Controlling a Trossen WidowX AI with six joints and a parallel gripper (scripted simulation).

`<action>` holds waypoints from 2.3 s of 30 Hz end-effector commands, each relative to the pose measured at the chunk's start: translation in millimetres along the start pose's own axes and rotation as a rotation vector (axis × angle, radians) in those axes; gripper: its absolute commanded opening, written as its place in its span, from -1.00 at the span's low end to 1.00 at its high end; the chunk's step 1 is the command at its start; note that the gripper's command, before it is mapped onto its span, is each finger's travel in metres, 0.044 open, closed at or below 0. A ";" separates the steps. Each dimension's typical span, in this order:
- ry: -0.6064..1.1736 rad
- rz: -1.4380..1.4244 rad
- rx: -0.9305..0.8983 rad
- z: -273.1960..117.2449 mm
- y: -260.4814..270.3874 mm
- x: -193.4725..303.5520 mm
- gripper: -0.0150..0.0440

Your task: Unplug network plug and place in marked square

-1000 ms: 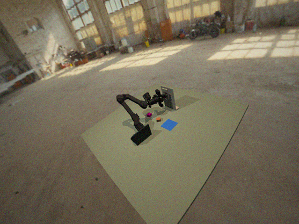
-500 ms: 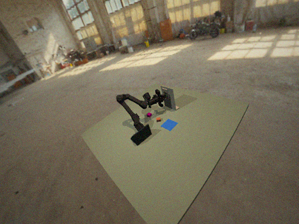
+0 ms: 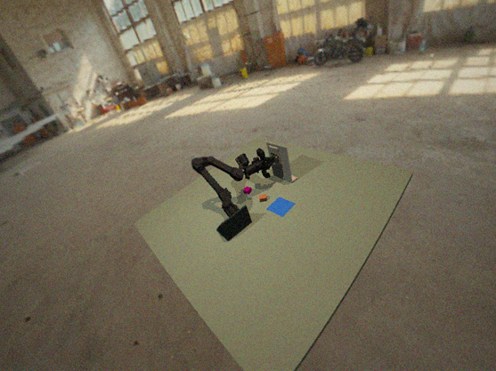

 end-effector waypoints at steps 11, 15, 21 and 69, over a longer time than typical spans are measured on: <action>-0.001 0.002 -0.003 -9.1 0.0 2.6 -0.49; 0.000 0.002 -0.003 -11.3 -0.1 3.3 -0.49; 0.000 0.002 -0.003 -14.4 -0.2 4.2 -0.49; 0.001 0.001 -0.004 -37.6 -0.9 10.7 -0.49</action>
Point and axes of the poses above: the point midway between the two fingers, 35 mm back from their tips, its own z axis out along the fingers, its own y axis across the jaws, x = y × z, the point moved 3 cm from there along -z, back along the fingers, and after that the axes turned 6 degrees about z, right-handed, at the moved point
